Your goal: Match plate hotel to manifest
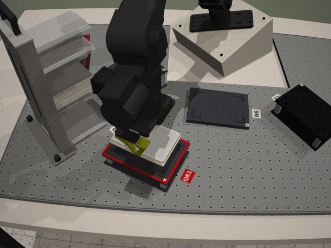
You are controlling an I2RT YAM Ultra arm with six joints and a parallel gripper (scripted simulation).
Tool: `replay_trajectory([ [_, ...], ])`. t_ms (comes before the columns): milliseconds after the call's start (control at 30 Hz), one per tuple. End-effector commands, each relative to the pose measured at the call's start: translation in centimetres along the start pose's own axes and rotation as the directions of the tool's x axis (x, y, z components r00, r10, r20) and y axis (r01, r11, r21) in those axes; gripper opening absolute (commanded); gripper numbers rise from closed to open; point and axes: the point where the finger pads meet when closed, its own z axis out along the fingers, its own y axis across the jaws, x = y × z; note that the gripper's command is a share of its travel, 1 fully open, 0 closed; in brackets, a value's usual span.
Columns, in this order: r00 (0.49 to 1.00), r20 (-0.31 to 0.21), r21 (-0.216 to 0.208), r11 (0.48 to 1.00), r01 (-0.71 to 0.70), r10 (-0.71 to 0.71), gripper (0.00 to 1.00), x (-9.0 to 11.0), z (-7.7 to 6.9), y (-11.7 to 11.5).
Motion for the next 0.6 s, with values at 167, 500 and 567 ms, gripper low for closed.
replay_trajectory([
  [167, 1.000, 0.002, -0.007, 1.000, 0.001, -0.001, 0.85, -0.4, 0.3, 0.0],
  [500, 1.000, 0.001, -0.006, 1.000, 0.004, -0.004, 0.85, -0.2, 1.1, -0.1],
  [567, 1.000, 0.001, -0.020, 1.000, 0.000, 0.000, 0.85, -0.3, 1.0, 0.5],
])
